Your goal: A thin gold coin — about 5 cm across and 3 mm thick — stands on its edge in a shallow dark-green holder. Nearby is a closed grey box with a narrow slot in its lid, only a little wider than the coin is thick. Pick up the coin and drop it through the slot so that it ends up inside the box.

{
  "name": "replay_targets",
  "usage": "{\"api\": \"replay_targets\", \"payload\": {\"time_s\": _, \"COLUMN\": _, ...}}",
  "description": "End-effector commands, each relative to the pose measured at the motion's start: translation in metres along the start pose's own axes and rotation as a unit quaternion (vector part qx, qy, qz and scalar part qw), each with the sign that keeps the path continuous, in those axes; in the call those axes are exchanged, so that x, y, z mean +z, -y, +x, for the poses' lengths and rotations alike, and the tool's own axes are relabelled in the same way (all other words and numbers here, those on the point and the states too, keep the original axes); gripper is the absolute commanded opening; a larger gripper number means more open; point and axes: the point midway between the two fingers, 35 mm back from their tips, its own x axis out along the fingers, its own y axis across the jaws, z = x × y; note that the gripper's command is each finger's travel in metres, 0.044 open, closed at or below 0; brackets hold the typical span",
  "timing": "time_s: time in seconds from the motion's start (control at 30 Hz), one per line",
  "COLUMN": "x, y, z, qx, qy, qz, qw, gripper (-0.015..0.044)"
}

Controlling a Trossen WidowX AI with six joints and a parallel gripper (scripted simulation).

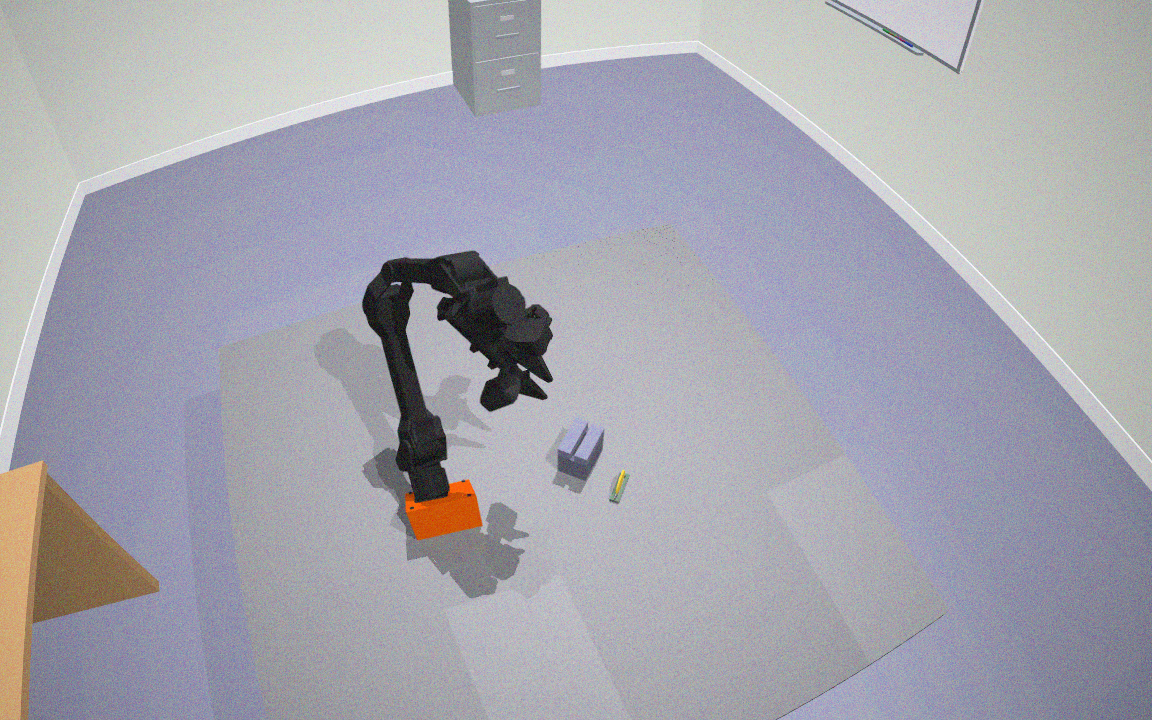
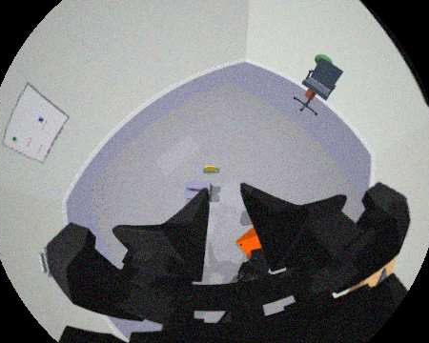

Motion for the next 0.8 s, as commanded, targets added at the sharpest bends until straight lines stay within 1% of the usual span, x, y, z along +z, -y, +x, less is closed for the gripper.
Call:
{"api": "replay_targets", "payload": {"time_s": 0.0, "x": 0.020, "y": -0.010, "z": 0.063, "qx": 0.032, "qy": -0.098, "qz": -0.209, "qw": 0.973, "gripper": 0.0161}}
{"api": "replay_targets", "payload": {"time_s": 0.17, "x": 0.022, "y": -0.020, "z": 0.120, "qx": 0.078, "qy": -0.167, "qz": -0.363, "qw": 0.913, "gripper": 0.0161}}
{"api": "replay_targets", "payload": {"time_s": 0.33, "x": 0.008, "y": -0.030, "z": 0.177, "qx": 0.149, "qy": -0.229, "qz": -0.510, "qw": 0.816, "gripper": 0.0161}}
{"api": "replay_targets", "payload": {"time_s": 0.47, "x": -0.003, "y": -0.036, "z": 0.219, "qx": 0.211, "qy": -0.255, "qz": -0.606, "qw": 0.723, "gripper": 0.0161}}
{"api": "replay_targets", "payload": {"time_s": 0.5, "x": -0.005, "y": -0.037, "z": 0.225, "qx": 0.220, "qy": -0.256, "qz": -0.619, "qw": 0.709, "gripper": 0.0161}}
{"api": "replay_targets", "payload": {"time_s": 0.77, "x": 0.001, "y": -0.037, "z": 0.232, "qx": 0.223, "qy": -0.257, "qz": -0.624, "qw": 0.703, "gripper": 0.0161}}
